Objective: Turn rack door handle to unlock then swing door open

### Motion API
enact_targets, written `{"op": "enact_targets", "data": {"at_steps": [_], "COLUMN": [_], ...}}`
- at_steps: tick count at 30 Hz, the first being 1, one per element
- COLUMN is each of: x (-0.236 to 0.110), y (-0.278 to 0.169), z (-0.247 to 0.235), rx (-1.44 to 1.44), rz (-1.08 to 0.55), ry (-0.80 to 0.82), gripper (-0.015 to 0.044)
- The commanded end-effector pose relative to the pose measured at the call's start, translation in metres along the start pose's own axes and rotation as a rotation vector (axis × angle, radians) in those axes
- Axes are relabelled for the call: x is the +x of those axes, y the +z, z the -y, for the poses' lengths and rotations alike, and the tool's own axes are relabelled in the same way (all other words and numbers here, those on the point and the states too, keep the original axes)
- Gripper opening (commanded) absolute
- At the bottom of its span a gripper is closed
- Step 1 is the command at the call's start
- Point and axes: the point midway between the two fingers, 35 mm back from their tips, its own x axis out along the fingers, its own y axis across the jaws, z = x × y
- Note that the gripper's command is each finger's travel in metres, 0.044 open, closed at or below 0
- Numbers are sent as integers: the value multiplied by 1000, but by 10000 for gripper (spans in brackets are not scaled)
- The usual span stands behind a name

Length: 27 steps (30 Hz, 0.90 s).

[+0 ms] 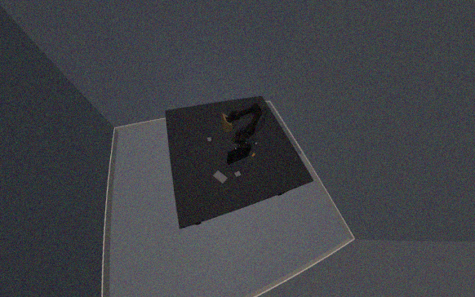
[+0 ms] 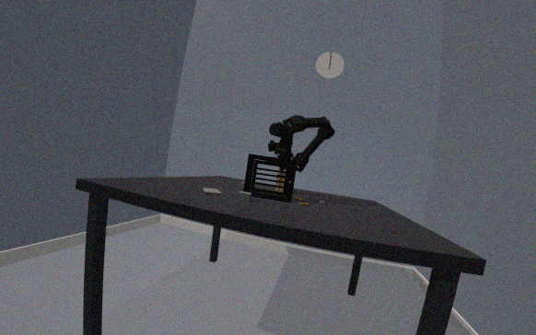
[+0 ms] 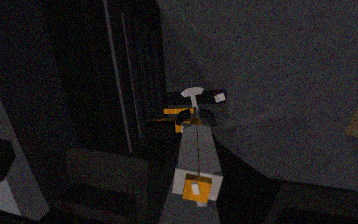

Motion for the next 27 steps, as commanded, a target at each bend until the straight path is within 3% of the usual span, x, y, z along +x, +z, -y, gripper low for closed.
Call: {"op": "enact_targets", "data": {"at_steps": [1,7,27], "x": [0,0,0], "y": [-1,-1,8], "z": [0,0,12], "rx": [1,1,-315], "rz": [-3,-3,-2], "ry": [-1,-1,-1], "gripper": [62,23,23]}}
